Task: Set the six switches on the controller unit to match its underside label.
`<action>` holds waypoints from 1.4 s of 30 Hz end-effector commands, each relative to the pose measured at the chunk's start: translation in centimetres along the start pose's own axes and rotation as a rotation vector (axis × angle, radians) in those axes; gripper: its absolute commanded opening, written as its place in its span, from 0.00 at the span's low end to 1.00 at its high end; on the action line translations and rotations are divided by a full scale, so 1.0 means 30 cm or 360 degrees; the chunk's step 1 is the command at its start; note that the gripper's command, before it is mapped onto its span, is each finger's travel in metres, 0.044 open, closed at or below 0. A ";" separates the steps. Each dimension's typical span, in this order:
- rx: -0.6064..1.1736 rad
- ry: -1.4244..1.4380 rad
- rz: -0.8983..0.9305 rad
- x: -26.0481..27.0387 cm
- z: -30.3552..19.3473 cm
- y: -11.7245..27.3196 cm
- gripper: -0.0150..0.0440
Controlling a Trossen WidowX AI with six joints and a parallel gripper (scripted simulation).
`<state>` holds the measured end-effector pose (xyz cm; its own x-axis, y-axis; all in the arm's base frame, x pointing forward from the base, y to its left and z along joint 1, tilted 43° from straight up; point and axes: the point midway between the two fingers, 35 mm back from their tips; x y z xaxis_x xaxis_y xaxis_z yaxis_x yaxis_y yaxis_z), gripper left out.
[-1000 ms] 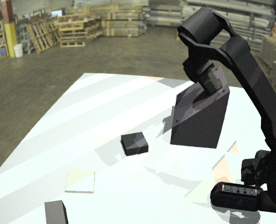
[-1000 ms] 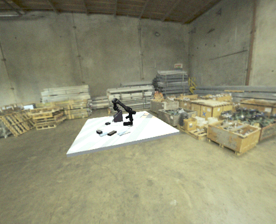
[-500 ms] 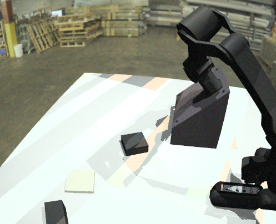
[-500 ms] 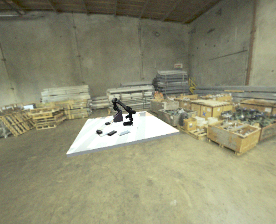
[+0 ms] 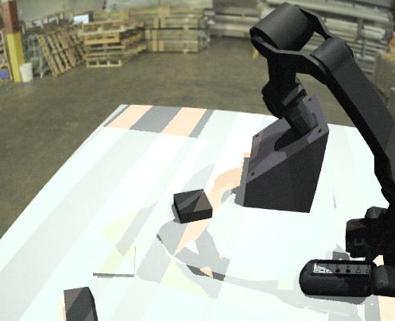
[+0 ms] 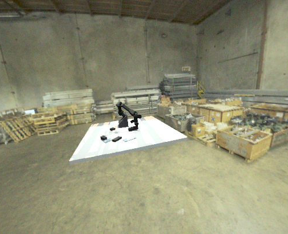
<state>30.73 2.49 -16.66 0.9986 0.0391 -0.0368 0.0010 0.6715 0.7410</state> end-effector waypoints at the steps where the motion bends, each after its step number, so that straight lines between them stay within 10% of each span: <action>1: -0.0001 -0.0010 0.0005 0.002 0.007 0.017 0.82; 42: 0.0000 -0.0009 0.0004 -0.010 0.061 0.113 0.82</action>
<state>30.50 3.40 -13.37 0.9986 0.0393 -0.0361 0.0006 0.6692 0.7431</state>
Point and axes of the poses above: the point midway between the two fingers, 35 mm back from their tips, its own y axis back along the fingers, its own x axis across the jaws, z = x × y, and after that the axes turned 12 degrees about y, right-handed
